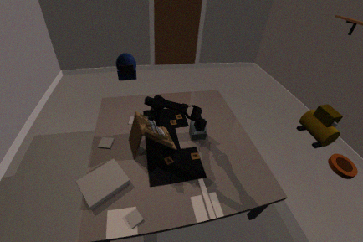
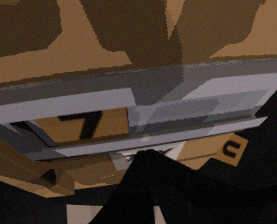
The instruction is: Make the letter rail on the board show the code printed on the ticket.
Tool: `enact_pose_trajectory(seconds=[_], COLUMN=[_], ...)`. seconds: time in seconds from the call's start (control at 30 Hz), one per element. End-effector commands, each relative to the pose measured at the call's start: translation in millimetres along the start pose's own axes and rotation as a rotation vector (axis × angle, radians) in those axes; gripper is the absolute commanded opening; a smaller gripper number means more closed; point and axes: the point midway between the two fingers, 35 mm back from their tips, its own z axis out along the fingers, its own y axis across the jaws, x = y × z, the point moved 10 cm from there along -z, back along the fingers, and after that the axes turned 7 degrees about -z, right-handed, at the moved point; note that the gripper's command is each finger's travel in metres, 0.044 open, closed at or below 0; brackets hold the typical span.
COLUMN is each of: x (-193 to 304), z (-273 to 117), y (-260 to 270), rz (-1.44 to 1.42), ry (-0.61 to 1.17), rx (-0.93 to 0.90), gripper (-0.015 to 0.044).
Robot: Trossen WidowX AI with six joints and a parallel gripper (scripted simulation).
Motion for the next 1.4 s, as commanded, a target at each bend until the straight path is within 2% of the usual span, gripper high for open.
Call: enact_pose_trajectory(seconds=[0.0,1.37], x=[-1.4,-14.8], z=[2.3,17.6], y=[-1.5,-2.5], rz=[0.003,0.002], ry=[0.004,0.002], rx=[0.002,0.002], gripper=[0.0000,0.0000])
